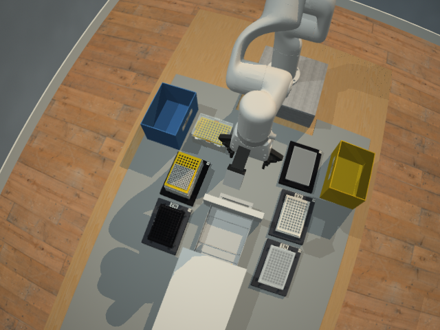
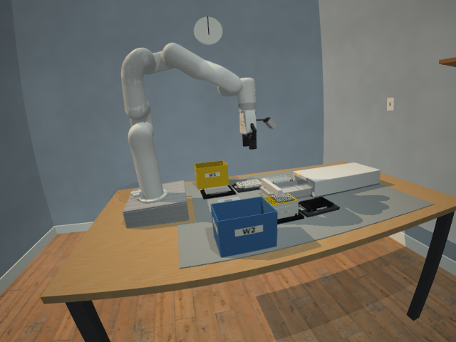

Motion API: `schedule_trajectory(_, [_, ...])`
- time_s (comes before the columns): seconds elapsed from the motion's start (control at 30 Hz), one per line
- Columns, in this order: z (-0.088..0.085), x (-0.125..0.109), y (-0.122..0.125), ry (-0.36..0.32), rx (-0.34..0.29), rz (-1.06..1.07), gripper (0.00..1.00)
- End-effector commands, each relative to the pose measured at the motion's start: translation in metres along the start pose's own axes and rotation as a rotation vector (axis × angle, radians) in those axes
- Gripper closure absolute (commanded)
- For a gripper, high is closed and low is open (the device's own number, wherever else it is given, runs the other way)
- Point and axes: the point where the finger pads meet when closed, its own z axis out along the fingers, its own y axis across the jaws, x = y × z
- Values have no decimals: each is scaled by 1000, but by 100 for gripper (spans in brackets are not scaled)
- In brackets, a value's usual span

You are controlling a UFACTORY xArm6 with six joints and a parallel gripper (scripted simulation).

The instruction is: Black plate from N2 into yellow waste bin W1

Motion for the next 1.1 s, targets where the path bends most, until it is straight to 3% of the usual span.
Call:
schedule_trajectory(0.0, [-2,1,0,4,0,0,0])
schedule_trajectory(1.07, [40,99,83,5,-1,-34,0])
